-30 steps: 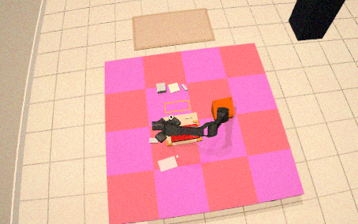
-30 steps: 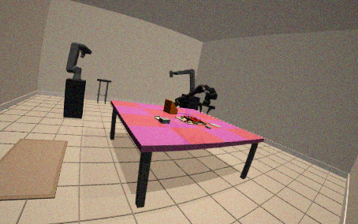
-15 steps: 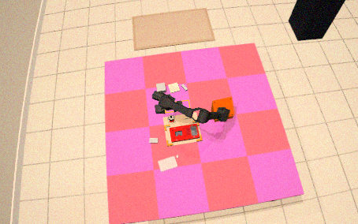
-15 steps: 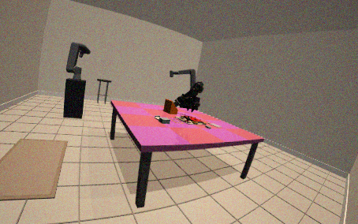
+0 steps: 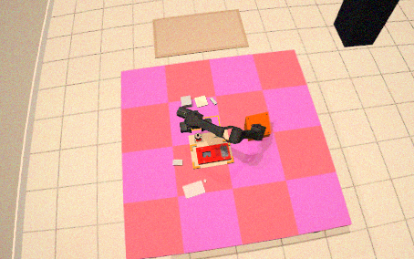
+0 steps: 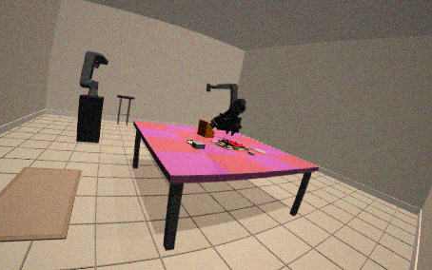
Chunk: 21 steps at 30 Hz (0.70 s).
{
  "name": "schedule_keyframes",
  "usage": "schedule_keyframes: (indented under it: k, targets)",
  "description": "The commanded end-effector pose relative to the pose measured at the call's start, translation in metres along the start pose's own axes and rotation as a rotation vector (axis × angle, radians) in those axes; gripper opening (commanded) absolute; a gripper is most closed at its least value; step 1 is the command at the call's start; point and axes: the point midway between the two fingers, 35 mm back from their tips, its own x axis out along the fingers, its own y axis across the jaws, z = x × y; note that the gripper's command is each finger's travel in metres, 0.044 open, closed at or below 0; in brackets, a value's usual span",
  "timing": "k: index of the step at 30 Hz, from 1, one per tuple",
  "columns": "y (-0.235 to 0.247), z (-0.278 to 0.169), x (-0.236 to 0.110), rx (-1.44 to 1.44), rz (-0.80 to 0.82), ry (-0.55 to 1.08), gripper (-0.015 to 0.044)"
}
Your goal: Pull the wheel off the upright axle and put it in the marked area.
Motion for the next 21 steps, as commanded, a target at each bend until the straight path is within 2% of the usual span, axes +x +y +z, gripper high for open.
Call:
schedule_keyframes:
  k: [1, 11, 15, 19, 21]
  targets:
    - [-0.002, 0.000, 0.016, 0.009, -0.005, 0.007, 0.0300]
    - [-0.004, -0.001, 0.065, 0.008, -0.005, 0.010, 0.0300]
    - [-0.005, -0.001, 0.069, 0.008, -0.005, 0.010, 0.0300]
    - [-0.003, -0.002, 0.065, -0.002, -0.012, 0.006, 0.0195]
    - [-0.003, -0.002, 0.065, -0.002, -0.012, 0.006, 0.0182]
